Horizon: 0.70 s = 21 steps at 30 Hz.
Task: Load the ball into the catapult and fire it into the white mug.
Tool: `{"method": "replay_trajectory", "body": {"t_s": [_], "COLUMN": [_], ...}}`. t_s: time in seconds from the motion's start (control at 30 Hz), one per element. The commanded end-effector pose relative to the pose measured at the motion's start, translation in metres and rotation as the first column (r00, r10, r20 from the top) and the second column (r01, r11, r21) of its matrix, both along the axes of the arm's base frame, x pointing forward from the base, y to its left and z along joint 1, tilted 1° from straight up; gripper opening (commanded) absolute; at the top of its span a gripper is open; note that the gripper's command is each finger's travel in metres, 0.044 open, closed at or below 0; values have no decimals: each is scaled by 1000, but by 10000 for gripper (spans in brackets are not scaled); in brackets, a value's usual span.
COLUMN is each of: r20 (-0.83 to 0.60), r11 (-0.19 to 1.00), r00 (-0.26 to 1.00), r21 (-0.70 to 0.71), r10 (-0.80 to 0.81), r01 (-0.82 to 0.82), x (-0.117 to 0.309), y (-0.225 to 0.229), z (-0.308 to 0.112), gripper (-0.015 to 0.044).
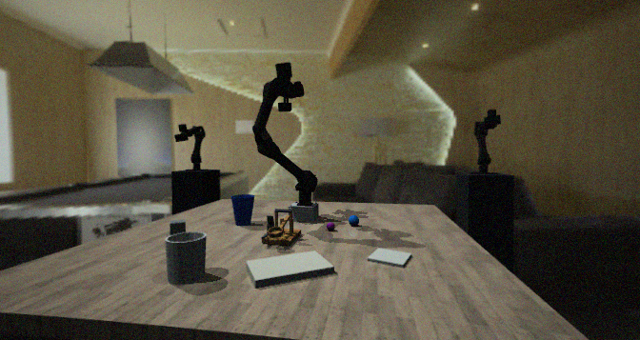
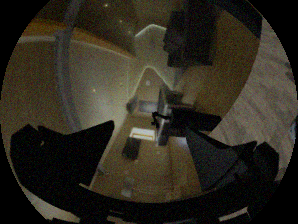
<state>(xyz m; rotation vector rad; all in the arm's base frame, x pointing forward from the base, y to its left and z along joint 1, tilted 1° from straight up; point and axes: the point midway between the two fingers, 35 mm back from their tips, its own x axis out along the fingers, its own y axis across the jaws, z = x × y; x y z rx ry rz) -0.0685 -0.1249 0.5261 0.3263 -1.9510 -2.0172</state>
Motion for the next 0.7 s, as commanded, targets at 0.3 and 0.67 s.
{"method": "replay_trajectory", "body": {"t_s": [0.3, 0.67], "r20": [80, 164], "r11": [946, 771], "r00": [943, 756], "r21": [-10, 69], "r10": [-322, -634], "r01": [324, 633], "x": [-57, -78], "y": [79, 183], "z": [-11, -32], "gripper": [440, 440]}}
